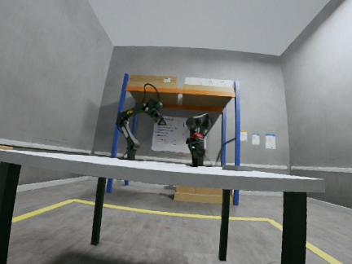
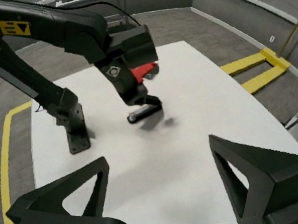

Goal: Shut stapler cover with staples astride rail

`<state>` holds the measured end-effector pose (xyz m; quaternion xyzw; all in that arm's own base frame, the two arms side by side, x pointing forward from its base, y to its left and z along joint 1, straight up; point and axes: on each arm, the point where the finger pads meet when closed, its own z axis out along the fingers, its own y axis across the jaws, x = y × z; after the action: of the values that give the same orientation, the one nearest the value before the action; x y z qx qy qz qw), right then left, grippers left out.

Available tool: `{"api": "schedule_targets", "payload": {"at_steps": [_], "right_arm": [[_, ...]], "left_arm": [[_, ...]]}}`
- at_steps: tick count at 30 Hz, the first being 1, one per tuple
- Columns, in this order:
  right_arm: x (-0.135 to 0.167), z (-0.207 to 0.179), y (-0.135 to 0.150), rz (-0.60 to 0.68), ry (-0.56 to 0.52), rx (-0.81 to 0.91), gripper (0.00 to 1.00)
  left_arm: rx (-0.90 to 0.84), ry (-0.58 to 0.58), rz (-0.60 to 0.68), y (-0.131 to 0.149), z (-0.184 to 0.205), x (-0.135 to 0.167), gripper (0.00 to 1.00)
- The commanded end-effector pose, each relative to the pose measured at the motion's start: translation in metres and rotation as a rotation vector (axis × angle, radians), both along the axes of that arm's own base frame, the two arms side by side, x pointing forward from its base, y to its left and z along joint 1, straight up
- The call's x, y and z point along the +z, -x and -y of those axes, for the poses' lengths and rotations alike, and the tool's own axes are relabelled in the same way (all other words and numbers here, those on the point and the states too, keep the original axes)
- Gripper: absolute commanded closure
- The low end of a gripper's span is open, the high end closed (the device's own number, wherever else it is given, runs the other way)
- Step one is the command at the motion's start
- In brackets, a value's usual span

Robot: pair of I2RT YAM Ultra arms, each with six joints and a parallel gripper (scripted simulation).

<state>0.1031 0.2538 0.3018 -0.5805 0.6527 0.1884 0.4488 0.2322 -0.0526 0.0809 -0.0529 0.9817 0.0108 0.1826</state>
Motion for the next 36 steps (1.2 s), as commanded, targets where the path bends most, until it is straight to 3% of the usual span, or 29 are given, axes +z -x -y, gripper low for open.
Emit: {"api": "schedule_targets", "payload": {"at_steps": [1, 25, 36], "right_arm": [[0.016, 0.003, 0.002, 0.015, -0.044, -0.001, 0.00], [0.016, 0.003, 0.002, 0.015, -0.044, -0.001, 0.00], [0.016, 0.003, 0.002, 0.015, -0.044, -0.001, 0.00]], "left_arm": [[0.014, -0.001, 0.095, -0.006, 0.001, 0.003, 1.00], [0.019, -0.027, 0.384, 0.004, 0.003, -0.020, 1.00], [0.019, -0.030, 0.392, 0.003, 0.002, -0.019, 1.00]]}}
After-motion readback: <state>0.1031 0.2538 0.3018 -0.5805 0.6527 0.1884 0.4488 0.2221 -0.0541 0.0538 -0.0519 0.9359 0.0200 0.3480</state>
